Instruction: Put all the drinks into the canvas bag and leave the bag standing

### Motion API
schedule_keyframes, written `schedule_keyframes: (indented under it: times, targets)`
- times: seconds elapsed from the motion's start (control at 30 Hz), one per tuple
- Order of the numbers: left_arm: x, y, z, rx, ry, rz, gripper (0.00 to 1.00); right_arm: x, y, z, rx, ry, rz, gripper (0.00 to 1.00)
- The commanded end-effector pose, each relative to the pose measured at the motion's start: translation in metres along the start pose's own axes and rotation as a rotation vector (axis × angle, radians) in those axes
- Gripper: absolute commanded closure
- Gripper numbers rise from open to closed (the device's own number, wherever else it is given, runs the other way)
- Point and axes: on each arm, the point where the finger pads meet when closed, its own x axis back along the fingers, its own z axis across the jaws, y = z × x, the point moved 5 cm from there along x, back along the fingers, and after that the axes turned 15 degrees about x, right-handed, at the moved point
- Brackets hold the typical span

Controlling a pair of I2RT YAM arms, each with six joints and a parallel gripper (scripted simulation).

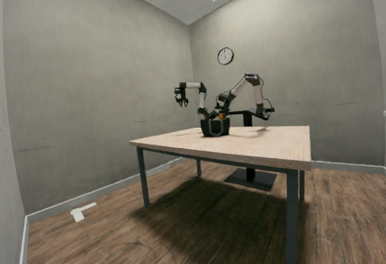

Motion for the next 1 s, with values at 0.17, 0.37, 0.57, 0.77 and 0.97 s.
schedule_keyframes:
  times: [0.17,0.37,0.57,0.77,0.97]
  targets:
    - [-0.012,0.004,-0.005,0.030,-0.021,-0.036,0.30,0.010,0.001,-0.001,-0.009,0.023,-0.033,0.14]
    - [-0.009,0.007,-0.001,0.040,-0.013,-0.053,0.30,0.010,0.001,-0.001,-0.009,0.023,-0.033,0.14]
    - [-0.017,0.001,-0.003,0.032,-0.030,-0.050,0.30,0.010,0.001,-0.001,-0.009,0.023,-0.033,0.14]
    - [-0.030,-0.004,0.002,0.042,-0.019,-0.038,0.30,0.010,0.001,-0.001,-0.009,0.023,-0.033,0.14]
    - [-0.028,0.000,0.001,0.045,-0.025,-0.050,0.30,0.010,0.001,-0.001,-0.009,0.023,-0.033,0.14]
